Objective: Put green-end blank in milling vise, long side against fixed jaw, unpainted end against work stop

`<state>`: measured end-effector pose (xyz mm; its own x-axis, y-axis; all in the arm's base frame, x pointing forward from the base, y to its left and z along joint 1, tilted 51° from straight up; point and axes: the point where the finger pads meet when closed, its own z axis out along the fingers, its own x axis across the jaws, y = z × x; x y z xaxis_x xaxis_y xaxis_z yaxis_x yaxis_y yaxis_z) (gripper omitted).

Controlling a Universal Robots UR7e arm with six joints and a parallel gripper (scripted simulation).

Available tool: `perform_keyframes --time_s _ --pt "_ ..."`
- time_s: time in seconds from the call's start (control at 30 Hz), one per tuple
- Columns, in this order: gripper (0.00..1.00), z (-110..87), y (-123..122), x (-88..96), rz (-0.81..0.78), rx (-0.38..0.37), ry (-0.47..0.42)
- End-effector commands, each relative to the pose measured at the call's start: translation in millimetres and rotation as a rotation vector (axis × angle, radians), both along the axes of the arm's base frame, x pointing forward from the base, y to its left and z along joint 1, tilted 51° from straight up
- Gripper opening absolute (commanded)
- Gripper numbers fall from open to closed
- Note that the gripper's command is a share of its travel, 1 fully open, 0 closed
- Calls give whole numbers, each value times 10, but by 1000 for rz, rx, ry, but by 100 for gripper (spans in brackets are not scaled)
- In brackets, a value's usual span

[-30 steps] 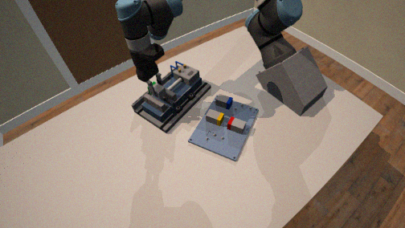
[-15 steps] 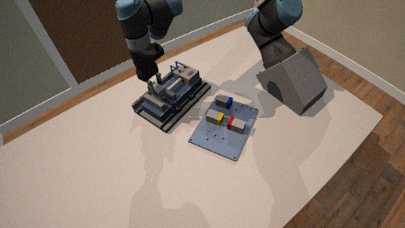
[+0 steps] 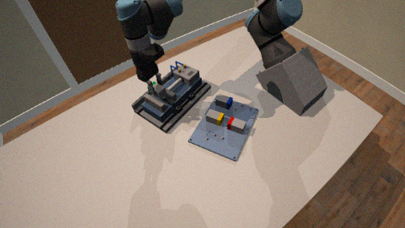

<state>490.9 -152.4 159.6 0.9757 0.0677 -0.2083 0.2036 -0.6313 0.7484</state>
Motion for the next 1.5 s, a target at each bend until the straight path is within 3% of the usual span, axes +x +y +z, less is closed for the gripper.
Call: perform_keyframes --time_s 0.0,1.47 --pt "0 4 2 3 1 0 -1" --pt "0 -24 -32 -1 1 0 -1"
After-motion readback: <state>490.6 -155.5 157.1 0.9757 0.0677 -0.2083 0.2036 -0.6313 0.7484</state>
